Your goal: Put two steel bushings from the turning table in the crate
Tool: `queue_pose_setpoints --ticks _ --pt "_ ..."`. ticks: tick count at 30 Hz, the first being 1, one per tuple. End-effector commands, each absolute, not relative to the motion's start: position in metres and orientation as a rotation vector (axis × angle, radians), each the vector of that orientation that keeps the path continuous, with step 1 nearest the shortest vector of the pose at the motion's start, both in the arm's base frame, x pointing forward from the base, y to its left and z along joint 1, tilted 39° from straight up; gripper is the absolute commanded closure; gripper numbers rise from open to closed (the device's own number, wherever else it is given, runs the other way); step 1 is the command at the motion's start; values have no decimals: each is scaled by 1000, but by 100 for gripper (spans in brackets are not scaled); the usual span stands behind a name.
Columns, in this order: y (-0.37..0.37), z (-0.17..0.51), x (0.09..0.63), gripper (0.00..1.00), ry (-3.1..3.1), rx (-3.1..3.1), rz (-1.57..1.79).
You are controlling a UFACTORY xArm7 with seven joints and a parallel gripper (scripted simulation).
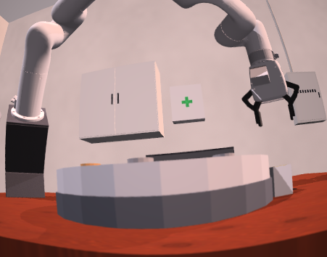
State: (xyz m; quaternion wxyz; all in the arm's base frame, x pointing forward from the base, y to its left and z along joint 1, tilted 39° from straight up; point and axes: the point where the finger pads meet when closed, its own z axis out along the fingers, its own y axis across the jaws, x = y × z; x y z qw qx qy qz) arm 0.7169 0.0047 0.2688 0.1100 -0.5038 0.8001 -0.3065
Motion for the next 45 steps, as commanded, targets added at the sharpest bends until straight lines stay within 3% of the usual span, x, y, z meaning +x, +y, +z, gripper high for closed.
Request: queue_pose_setpoints --ticks 1,22,34,45 --pt "7 271 717 0 2346 -1479 -901" --pt "-5 276 710 0 2358 -1462 -915" --pt "-88 299 639 0 2452 -1324 -1002" --pt "-156 296 540 0 2535 -1186 -1039"
